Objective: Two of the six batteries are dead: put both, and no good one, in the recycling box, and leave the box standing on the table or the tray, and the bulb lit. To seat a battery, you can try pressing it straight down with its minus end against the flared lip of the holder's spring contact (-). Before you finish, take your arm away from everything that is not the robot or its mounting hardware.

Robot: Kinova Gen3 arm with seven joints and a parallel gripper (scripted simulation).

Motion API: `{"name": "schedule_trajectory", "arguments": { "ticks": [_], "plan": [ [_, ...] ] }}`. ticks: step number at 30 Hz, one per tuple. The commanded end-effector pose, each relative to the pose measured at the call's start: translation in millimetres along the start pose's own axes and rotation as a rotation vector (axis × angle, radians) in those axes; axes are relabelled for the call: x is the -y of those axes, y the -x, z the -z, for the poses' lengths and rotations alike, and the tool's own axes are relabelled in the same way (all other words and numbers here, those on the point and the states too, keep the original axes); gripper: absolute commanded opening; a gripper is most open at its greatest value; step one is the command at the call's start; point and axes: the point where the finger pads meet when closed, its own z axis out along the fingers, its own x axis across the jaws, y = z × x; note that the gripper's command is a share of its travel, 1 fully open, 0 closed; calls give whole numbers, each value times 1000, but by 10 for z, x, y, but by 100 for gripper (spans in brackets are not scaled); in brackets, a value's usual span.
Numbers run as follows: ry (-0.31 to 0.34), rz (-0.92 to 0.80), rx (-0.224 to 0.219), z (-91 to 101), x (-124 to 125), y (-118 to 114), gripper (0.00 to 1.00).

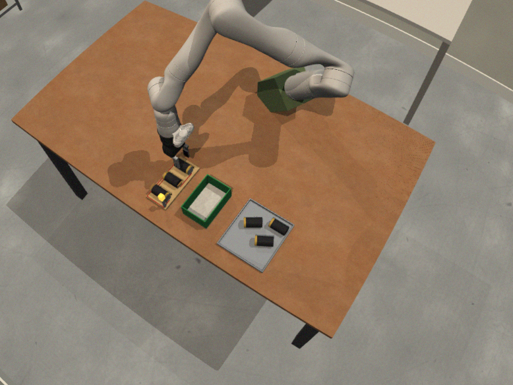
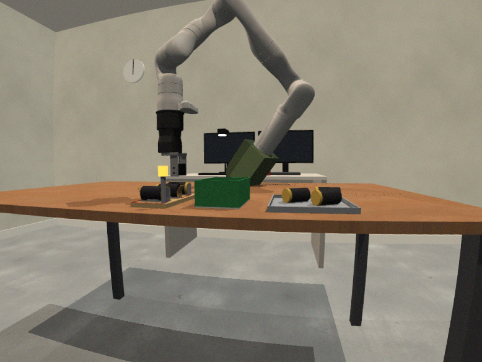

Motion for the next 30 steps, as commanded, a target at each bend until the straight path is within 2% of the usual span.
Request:
{"name": "schedule_trajectory", "arguments": {
  "ticks": [1,24,30],
  "plan": [
    [2,0,-1,10,-6,-5,90],
    [2,0,-1,8,-6,-5,90],
    [2,0,-1,-162,-7,-5,90]
  ]
}}
